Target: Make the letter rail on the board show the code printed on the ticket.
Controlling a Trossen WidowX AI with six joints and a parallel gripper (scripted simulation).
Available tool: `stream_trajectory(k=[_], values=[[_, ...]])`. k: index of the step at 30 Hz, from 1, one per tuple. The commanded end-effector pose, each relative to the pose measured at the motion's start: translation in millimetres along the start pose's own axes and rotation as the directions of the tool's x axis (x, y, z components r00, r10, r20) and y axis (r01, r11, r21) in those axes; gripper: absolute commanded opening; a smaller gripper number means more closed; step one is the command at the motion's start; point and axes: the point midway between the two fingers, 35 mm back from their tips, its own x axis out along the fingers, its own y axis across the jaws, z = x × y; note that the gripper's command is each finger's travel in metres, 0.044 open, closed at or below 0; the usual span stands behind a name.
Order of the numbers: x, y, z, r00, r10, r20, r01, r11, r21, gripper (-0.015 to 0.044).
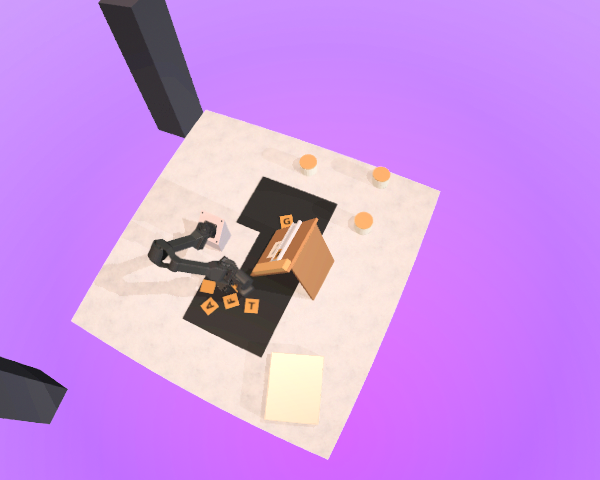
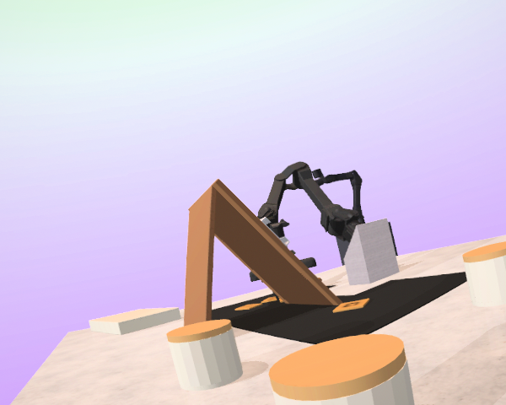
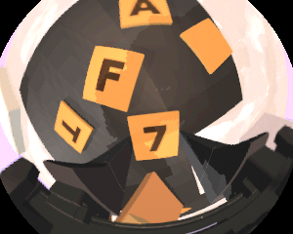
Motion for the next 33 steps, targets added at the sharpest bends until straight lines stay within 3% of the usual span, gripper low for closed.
stream_trajectory(k=[1,4,13,33], values=[[0,0,-1,1.000,-0.001,-0.004,0.000,1.000,-0.003,0.0254],[0,0,-1,1.000,-0.001,-0.004,0.000,1.000,-0.003,0.0234],[-7,0,-1,1.000,-0.001,-0.004,0.001,1.000,-0.003,0.0000],[-22,-1,-4,1.000,-0.001,-0.005,0.001,1.000,-0.003,0.0000]])
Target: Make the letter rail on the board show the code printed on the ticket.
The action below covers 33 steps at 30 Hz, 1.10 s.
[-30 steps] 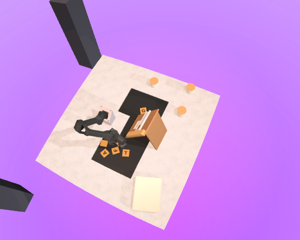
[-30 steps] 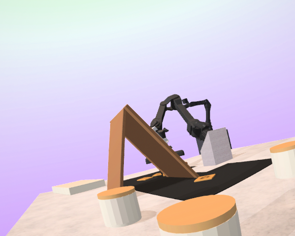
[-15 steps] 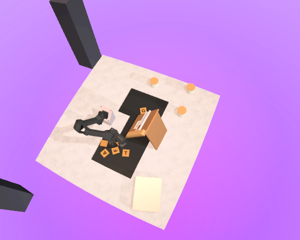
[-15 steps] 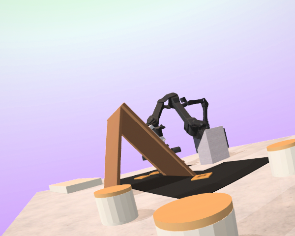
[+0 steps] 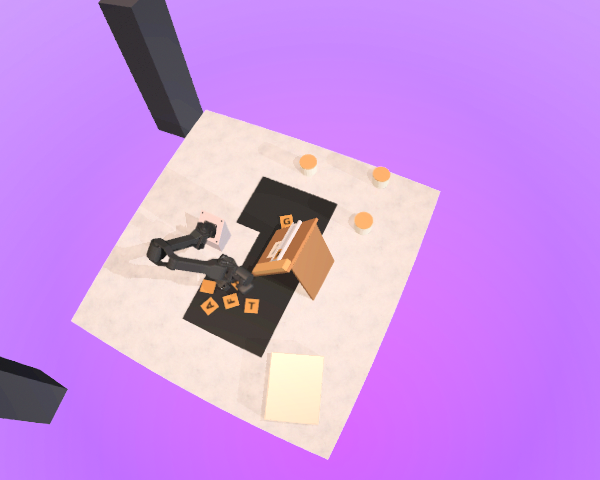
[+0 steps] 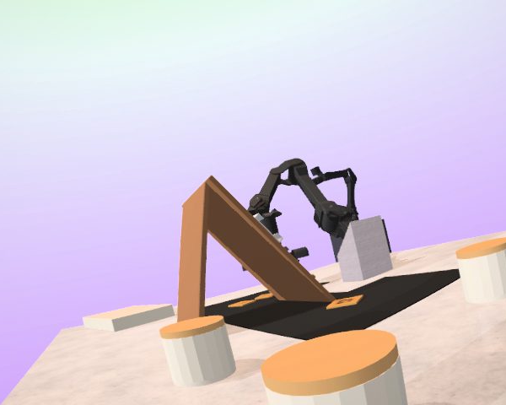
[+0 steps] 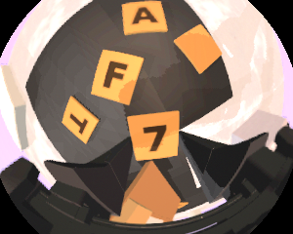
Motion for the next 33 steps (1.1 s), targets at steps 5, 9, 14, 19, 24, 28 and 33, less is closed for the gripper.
stream_trajectory(k=[5,9,14,19,24,28,33], values=[[-6,0,0,1.000,0.000,0.003,0.000,1.000,0.004,0.0000],[-9,0,-1,1.000,0.000,0.003,0.000,1.000,0.004,0.0000],[-9,1,-1,1.000,0.004,0.000,-0.004,1.000,0.007,0.0000],[-14,19,5,0.999,0.047,0.006,-0.047,0.995,0.087,0.0000],[-23,38,9,0.995,0.097,-0.005,-0.095,0.983,0.154,0.0000],[-36,53,3,0.988,0.144,-0.048,-0.133,0.975,0.181,0.0000],[-51,74,-6,0.971,0.216,-0.105,-0.187,0.955,0.232,0.0000]])
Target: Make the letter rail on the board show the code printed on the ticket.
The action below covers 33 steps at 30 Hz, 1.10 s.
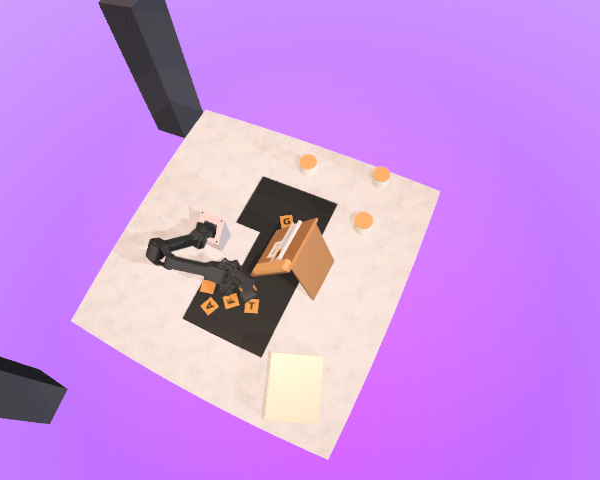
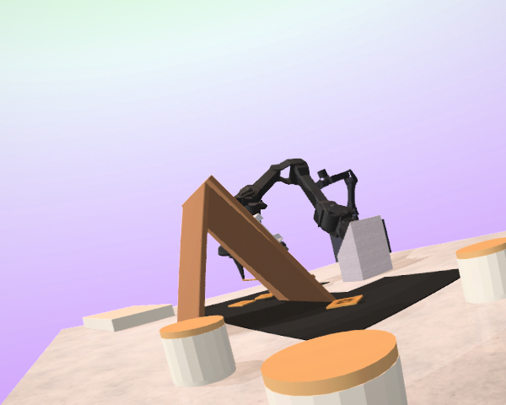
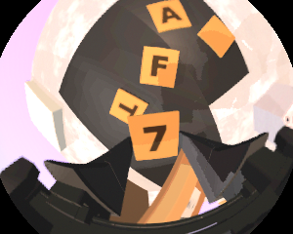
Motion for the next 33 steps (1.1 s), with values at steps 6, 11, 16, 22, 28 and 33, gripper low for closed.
stream_trajectory(k=[6,11,16,22,28,33], values=[[-21,35,-24,0.987,0.107,-0.123,-0.096,0.991,0.089,0.0000],[-36,54,-37,0.968,0.167,-0.189,-0.142,0.980,0.137,0.0000],[-50,71,-48,0.944,0.219,-0.246,-0.178,0.968,0.180,0.0000],[-71,91,-62,0.904,0.287,-0.318,-0.218,0.947,0.235,0.0000],[-96,111,-75,0.847,0.358,-0.393,-0.252,0.921,0.296,0.0000],[-120,128,-86,0.788,0.417,-0.454,-0.274,0.897,0.347,0.0000]])
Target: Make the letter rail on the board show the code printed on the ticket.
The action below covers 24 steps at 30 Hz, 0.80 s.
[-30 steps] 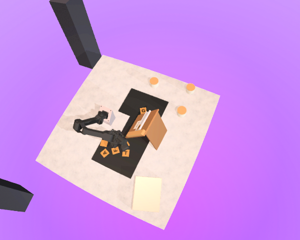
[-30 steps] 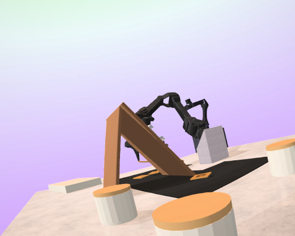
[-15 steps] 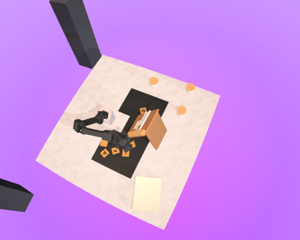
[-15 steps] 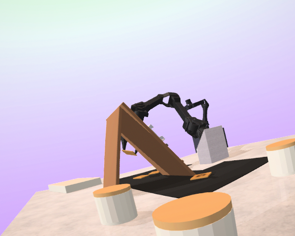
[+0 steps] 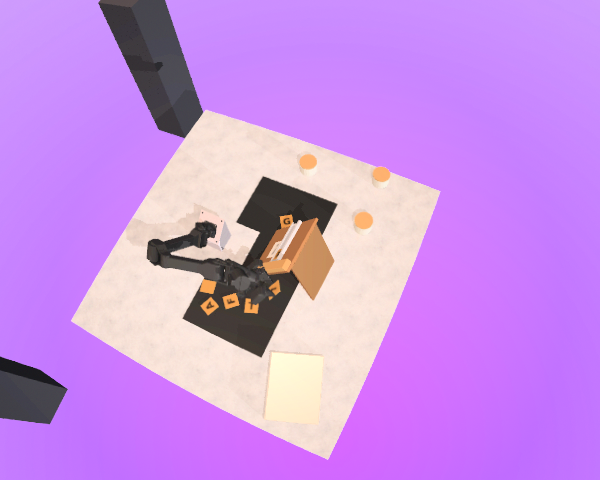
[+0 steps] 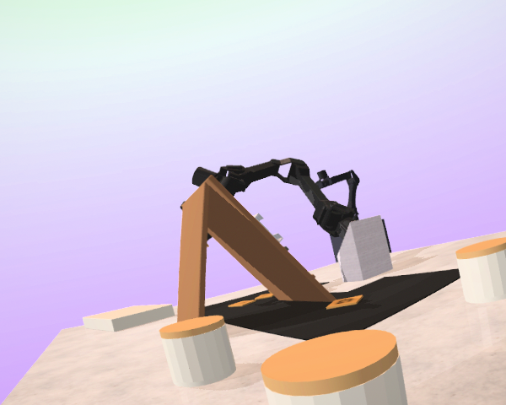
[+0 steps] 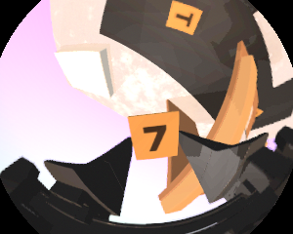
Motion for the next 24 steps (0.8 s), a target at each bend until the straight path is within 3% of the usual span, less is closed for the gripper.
stream_trajectory(k=[1,13,24], values=[[-7,13,-18,0.997,0.035,-0.068,-0.033,0.999,0.031,0.0000],[-34,47,-67,0.958,0.134,-0.253,-0.112,0.989,0.100,0.0000],[-53,41,-118,0.924,0.144,-0.354,-0.152,0.988,0.005,0.0000]])
